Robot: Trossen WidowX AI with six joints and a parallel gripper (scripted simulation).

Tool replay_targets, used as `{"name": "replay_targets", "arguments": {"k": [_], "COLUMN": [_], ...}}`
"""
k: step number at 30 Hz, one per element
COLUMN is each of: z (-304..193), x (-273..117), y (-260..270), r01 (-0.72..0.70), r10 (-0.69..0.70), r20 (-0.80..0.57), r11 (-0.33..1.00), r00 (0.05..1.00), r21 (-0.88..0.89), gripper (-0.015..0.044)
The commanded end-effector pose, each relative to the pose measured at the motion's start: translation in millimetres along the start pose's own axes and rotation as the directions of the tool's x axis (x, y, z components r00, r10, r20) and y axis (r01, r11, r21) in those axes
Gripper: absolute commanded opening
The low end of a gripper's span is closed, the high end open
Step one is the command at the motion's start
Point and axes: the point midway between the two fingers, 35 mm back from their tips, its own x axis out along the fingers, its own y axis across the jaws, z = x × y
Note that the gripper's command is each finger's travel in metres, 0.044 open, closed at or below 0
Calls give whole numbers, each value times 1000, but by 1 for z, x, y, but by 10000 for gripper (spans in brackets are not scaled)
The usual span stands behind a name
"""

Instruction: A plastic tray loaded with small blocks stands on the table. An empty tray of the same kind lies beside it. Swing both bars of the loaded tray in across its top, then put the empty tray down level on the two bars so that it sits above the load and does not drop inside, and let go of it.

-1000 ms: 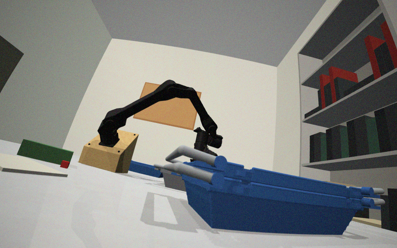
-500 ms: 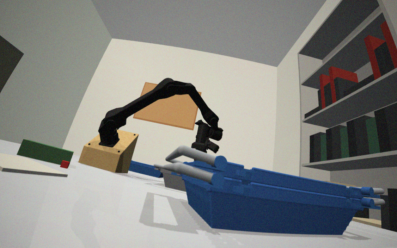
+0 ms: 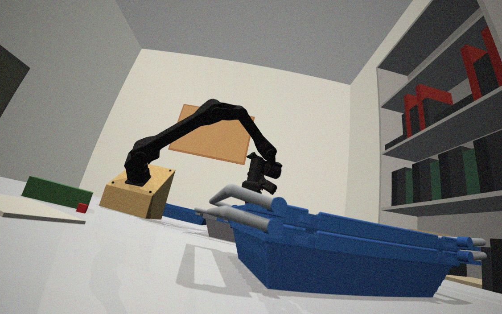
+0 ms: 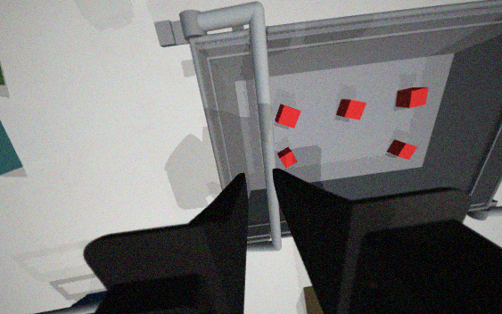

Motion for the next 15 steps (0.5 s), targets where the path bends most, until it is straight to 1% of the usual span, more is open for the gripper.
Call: {"name": "replay_targets", "arguments": {"k": [1,7,9,12,15], "z": [0,0,1,2,0], "x": [2,2,-5,-30,-70], "y": [-1,-1,0,1,0], "r01": [2,2,1,-1,-2], "r10": [-2,-2,-1,1,2], "r20": [-2,-2,-2,-2,-2], "r11": [1000,1000,1000,1000,1000], "r00": [1000,1000,1000,1000,1000], "r21": [-2,-2,-2,-2,-1], "gripper": [90,90,90,90,90]}}
